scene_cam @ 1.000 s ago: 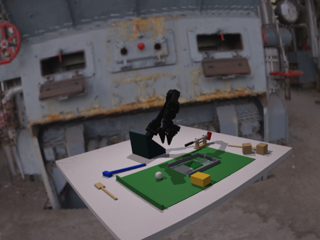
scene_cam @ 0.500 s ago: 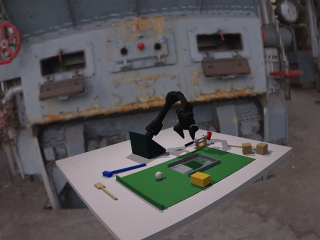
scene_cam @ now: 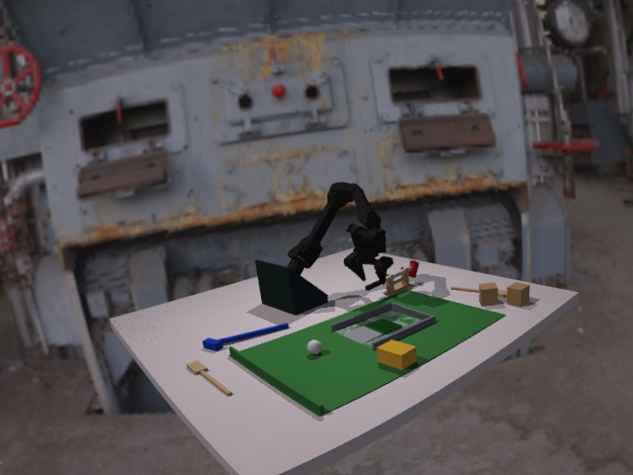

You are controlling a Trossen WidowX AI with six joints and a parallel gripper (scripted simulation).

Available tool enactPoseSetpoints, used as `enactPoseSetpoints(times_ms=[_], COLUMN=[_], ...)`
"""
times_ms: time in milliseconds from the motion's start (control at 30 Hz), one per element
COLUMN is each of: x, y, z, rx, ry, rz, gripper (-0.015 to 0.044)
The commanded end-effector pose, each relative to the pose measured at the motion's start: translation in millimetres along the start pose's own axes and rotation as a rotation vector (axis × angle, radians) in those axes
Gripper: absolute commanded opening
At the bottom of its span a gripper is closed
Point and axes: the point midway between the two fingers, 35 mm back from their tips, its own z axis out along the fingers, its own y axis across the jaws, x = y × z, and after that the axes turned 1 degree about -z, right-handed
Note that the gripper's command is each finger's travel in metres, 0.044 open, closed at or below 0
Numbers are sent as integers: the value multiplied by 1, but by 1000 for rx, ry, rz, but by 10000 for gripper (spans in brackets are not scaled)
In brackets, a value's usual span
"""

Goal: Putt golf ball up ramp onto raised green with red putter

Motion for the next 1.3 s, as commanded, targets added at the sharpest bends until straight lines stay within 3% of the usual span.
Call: enactPoseSetpoints(times_ms=[0,800,1267], x=[3,10,9], y=[2,3,1], z=[13,42,40], rx=[-5,-5,-3], ry=[-4,-6,-5], rz=[7,7,0], gripper=[440,440,72])
